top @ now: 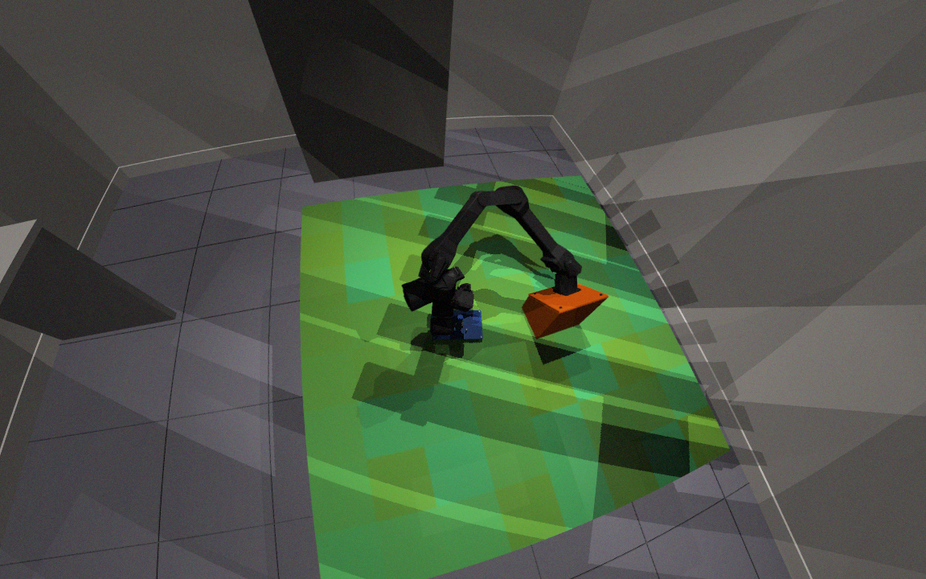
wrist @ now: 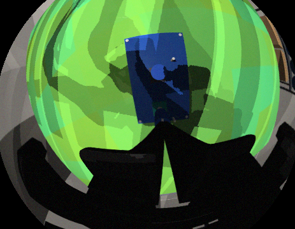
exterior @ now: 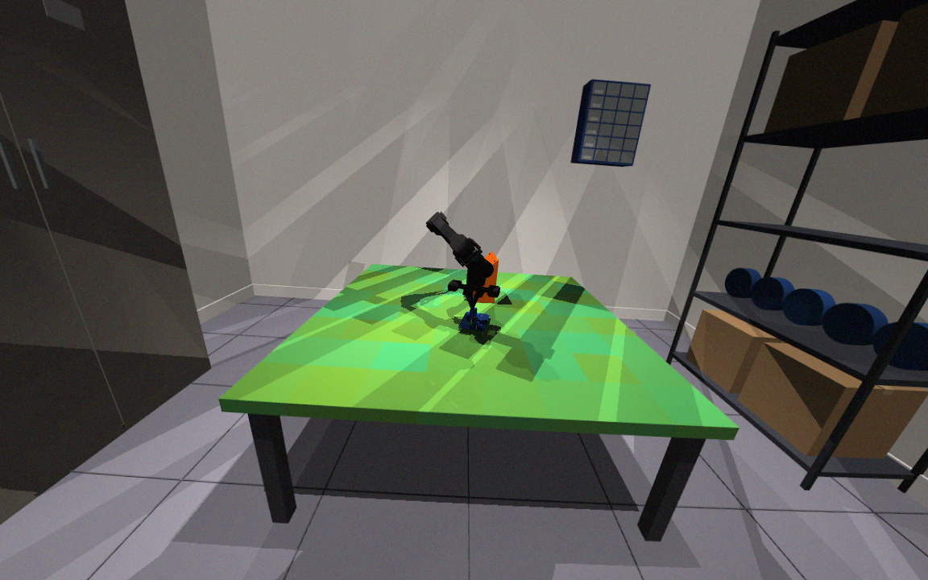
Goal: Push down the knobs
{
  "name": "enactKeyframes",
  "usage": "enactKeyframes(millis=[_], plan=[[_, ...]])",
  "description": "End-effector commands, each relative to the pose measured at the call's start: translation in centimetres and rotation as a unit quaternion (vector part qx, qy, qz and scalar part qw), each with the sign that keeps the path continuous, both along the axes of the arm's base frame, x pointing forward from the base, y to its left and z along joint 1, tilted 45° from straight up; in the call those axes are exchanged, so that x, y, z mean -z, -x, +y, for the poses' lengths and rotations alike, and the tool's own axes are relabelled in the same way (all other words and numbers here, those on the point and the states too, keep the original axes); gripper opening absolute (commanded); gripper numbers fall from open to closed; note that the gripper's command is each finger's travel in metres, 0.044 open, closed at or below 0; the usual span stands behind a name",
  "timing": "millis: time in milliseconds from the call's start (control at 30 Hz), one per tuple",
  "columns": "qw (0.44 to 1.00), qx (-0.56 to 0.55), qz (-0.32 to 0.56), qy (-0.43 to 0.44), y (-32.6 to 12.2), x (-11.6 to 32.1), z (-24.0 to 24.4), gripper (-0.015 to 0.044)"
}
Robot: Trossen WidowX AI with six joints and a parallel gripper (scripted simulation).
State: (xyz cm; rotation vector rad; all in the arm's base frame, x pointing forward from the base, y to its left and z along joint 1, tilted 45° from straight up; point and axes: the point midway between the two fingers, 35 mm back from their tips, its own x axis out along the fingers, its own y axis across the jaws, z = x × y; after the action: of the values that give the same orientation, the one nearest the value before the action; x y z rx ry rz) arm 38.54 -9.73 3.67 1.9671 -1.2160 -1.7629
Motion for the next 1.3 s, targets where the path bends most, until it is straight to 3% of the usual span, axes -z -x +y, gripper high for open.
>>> enactKeyframes(millis=[0, 1267], plan=[[1.0, -0.001, 0.002, 0.001, 0.02, 0.14, -0.18, 0.0], [1.0, -0.001, 0.002, 0.002, 0.13, 1.14, -1.18, 0.0]])
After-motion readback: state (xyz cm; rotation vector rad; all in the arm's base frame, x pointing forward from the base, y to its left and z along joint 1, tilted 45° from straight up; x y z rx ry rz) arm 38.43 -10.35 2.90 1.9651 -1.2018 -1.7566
